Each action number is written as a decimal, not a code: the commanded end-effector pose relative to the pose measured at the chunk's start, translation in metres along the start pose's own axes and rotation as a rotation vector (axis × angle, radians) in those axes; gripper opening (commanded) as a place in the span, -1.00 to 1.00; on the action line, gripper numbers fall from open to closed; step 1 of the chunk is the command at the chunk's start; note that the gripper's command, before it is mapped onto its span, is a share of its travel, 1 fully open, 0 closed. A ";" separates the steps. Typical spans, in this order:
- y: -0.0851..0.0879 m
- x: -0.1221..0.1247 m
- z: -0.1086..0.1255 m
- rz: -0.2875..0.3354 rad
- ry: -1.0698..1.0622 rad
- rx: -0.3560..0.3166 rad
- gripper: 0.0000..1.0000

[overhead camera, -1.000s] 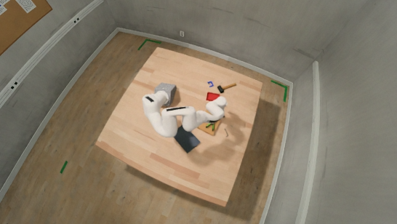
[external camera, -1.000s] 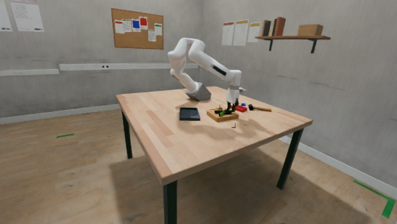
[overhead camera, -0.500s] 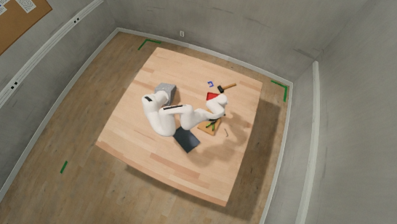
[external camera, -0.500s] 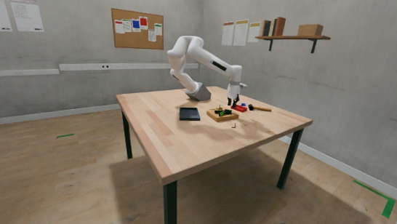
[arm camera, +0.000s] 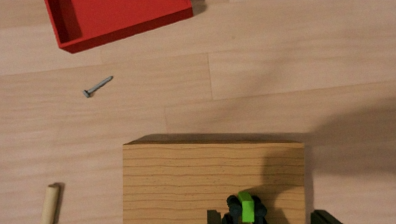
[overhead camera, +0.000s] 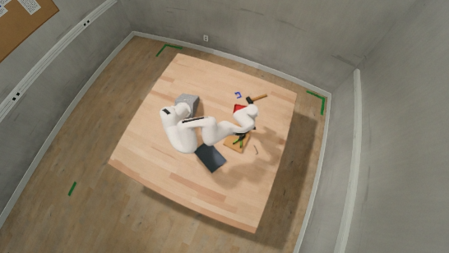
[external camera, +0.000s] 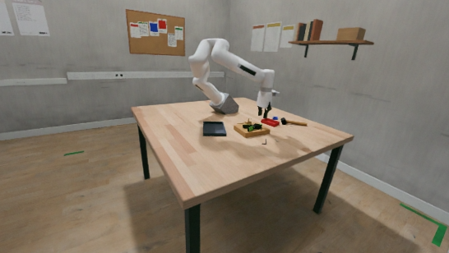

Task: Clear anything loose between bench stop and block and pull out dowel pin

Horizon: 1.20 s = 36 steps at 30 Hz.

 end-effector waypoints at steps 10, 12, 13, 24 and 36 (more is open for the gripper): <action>0.008 0.001 0.000 0.002 -0.001 0.003 0.11; 0.008 0.001 0.000 0.002 -0.001 0.003 0.11; 0.008 0.001 0.000 0.002 -0.001 0.003 0.11; 0.008 0.002 0.003 0.002 -0.001 0.003 0.11; -0.001 0.023 0.097 0.003 0.002 0.001 0.11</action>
Point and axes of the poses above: the point where the finger pads meet when closed, its own y axis back along the fingers, its own x axis across the jaws, z = x × y, the point moved 1 cm from there along y, back along the fingers, and after that the axes turned 13 degrees about -y, right-handed, at the moved point
